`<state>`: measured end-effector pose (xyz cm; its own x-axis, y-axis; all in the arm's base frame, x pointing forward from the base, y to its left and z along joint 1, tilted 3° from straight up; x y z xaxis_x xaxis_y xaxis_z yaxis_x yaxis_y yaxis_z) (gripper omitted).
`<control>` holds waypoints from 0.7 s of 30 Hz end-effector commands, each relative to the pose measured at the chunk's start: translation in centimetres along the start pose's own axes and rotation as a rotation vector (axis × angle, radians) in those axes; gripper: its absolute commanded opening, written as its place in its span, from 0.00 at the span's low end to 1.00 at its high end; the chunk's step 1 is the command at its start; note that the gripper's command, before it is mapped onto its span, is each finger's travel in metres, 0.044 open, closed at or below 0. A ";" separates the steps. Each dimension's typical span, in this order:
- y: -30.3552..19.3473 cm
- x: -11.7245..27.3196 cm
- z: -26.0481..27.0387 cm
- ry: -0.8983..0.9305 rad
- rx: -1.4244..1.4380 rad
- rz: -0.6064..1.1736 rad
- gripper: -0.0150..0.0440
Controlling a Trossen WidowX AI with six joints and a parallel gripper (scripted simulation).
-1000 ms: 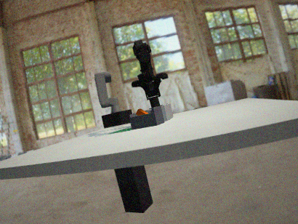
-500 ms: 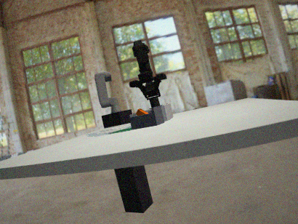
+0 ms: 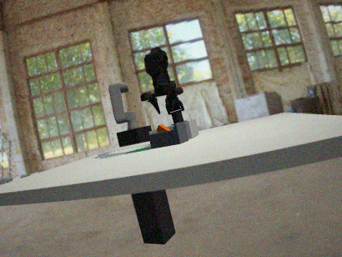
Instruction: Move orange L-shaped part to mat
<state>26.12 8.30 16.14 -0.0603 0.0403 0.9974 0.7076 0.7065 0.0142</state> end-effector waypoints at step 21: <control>-2.7 -1.4 -2.6 0.006 0.737 0.012 0.73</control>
<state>26.19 4.64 15.97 -0.0583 0.0450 0.9973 0.0676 0.9969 -0.0410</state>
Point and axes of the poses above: the point midway between the two fingers, 35 mm back from their tips, its own x axis back along the fingers, its own z axis across the jaws, y = z × x, the point moved 6 cm from there along x, back along the fingers, and after that the axes turned 2 degrees about -x, right-handed, at the moved point
